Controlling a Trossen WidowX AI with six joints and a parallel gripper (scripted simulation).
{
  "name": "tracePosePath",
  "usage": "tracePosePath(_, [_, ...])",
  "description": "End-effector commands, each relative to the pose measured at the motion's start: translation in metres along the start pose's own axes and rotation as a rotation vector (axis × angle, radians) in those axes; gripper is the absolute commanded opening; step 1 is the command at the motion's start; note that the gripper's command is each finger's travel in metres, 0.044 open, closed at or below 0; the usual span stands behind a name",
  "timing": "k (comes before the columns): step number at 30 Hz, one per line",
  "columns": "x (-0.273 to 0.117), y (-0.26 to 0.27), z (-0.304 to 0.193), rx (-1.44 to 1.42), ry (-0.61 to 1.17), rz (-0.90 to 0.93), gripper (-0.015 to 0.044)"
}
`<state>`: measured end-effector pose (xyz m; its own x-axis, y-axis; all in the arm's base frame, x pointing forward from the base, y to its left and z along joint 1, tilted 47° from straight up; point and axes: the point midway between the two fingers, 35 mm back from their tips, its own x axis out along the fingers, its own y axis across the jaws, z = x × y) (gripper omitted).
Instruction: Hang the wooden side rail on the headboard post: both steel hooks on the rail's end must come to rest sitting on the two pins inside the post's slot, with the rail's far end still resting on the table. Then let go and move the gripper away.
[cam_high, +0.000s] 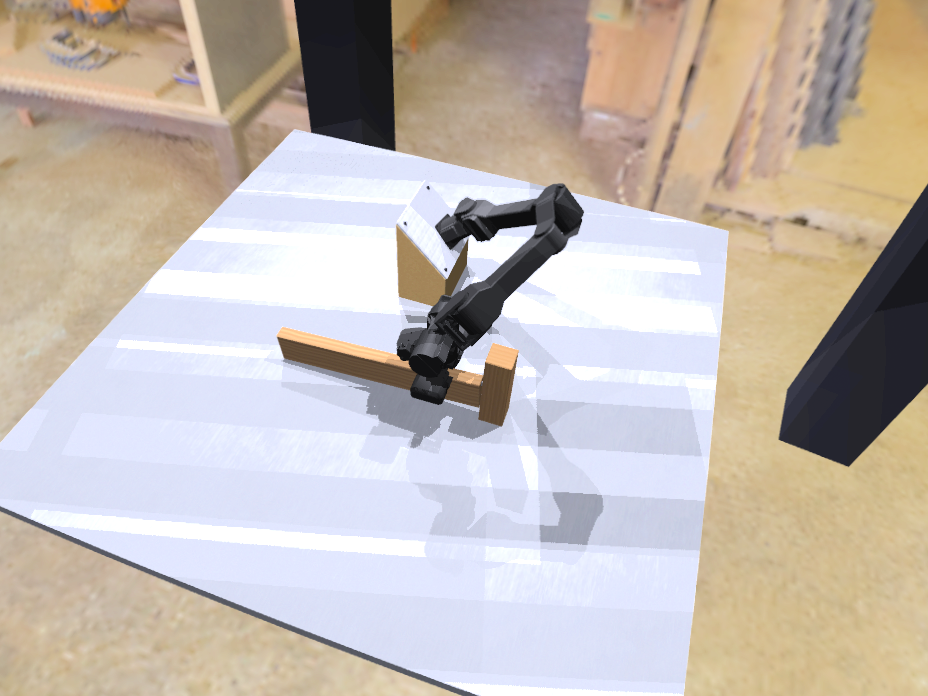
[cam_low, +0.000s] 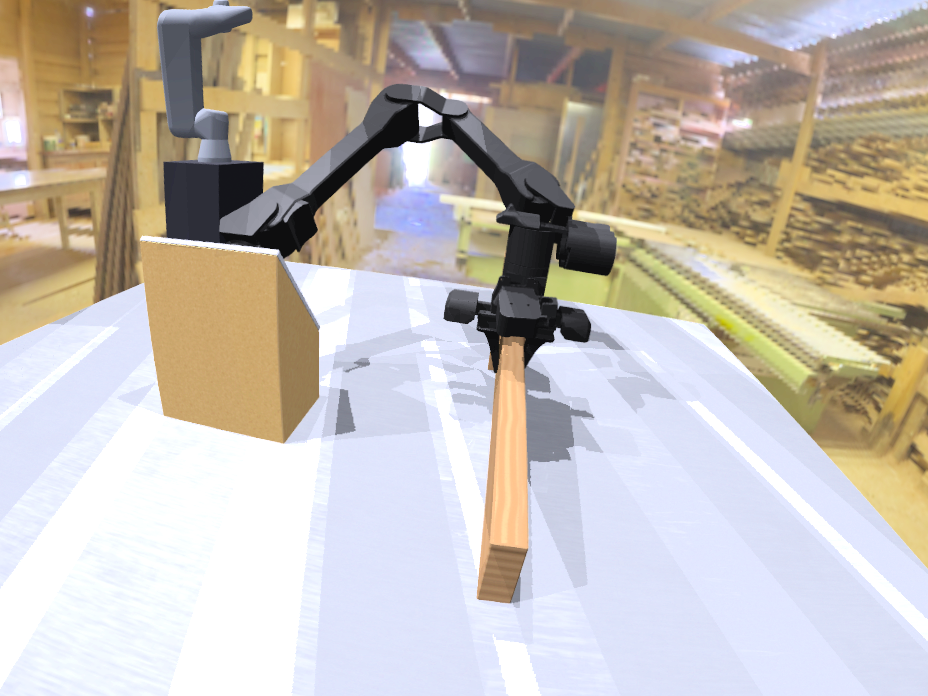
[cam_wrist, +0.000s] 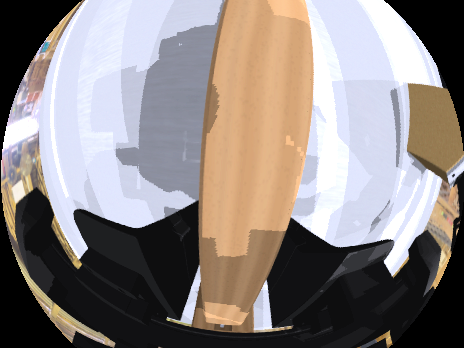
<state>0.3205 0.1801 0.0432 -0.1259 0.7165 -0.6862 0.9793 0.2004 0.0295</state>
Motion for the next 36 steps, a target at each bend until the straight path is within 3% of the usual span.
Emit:
tracePosePath(1, [-0.0031,0.0025,-0.0016,0.000,0.001,0.008,0.0000])
tracePosePath(36, [-0.0014,0.0026,-0.0042,0.000,0.001,0.008,0.0000])
